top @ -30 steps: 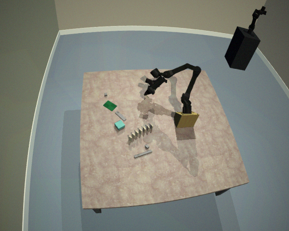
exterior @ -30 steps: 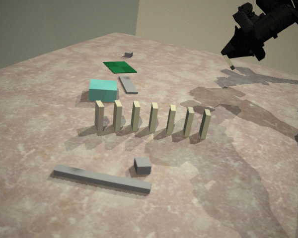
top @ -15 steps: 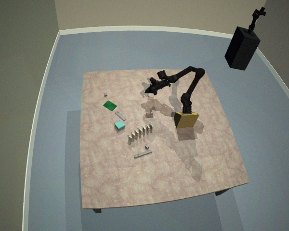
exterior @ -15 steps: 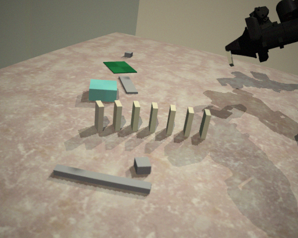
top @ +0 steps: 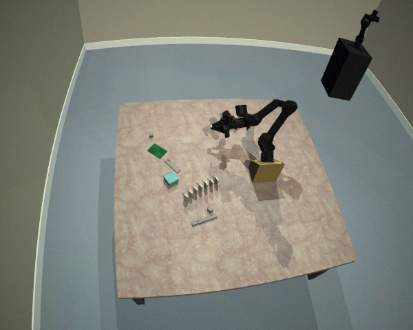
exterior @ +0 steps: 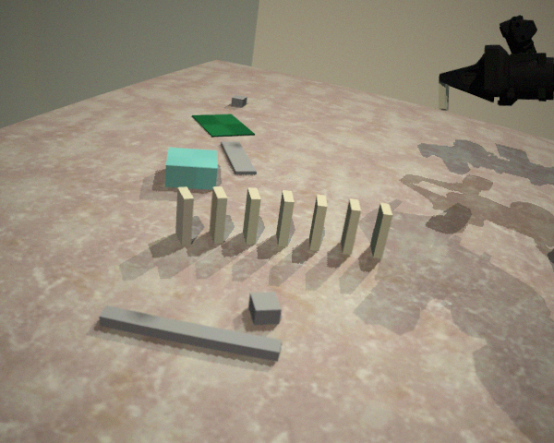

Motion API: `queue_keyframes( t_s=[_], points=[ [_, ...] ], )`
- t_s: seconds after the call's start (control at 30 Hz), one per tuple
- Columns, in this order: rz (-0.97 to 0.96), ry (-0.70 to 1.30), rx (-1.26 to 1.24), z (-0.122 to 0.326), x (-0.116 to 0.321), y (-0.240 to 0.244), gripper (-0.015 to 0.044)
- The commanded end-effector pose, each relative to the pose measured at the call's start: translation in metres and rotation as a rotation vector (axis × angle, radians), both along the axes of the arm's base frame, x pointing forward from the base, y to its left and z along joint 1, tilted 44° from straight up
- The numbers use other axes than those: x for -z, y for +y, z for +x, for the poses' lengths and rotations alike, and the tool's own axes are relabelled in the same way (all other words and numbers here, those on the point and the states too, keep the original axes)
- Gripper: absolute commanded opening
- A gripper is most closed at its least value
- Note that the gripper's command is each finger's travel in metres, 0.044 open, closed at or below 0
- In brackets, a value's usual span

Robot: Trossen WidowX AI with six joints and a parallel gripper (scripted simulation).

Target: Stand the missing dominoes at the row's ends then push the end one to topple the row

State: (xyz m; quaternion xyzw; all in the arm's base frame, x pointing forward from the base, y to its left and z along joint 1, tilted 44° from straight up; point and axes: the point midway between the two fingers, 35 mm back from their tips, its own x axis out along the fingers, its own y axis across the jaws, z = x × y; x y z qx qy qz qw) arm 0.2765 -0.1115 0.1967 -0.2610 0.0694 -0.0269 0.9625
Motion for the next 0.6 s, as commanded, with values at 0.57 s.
queue_keyframes(
  t_s=[0.57],
  points=[
    [-0.241,-0.153,-0.092,-0.031,-0.002,0.017,0.0107]
  ],
)
